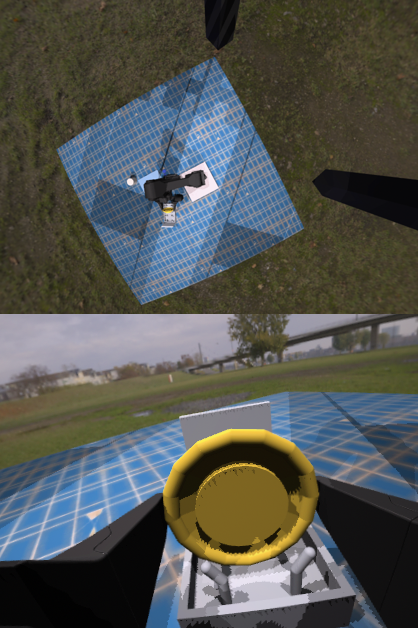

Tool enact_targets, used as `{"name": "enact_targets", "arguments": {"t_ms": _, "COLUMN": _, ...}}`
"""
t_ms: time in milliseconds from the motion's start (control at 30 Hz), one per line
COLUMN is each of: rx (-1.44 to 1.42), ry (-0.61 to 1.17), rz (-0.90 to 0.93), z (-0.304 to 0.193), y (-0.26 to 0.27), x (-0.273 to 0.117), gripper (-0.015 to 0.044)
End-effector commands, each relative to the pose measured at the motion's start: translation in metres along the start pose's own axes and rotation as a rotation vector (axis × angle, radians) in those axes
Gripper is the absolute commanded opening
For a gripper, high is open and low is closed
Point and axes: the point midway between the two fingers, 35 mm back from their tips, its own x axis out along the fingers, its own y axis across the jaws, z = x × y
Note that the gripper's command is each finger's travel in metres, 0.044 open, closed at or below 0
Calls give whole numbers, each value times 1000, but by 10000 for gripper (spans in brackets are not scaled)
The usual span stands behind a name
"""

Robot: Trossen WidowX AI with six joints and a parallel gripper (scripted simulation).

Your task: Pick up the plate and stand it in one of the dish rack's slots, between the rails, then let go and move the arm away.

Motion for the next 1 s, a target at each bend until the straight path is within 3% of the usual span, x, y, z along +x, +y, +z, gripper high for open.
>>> {"name": "enact_targets", "arguments": {"t_ms": 0, "rx": 0, "ry": 0, "rz": 0, "z": 0, "y": 0, "x": 0, "gripper": 236}}
{"name": "enact_targets", "arguments": {"t_ms": 233, "rx": 0, "ry": 0, "rz": 0, "z": 0, "y": 0, "x": 0, "gripper": 400}}
{"name": "enact_targets", "arguments": {"t_ms": 467, "rx": -2, "ry": -1, "rz": 0, "z": 5, "y": -1, "x": 0, "gripper": 400}}
{"name": "enact_targets", "arguments": {"t_ms": 967, "rx": -59, "ry": -22, "rz": -7, "z": 114, "y": -4, "x": -1, "gripper": 400}}
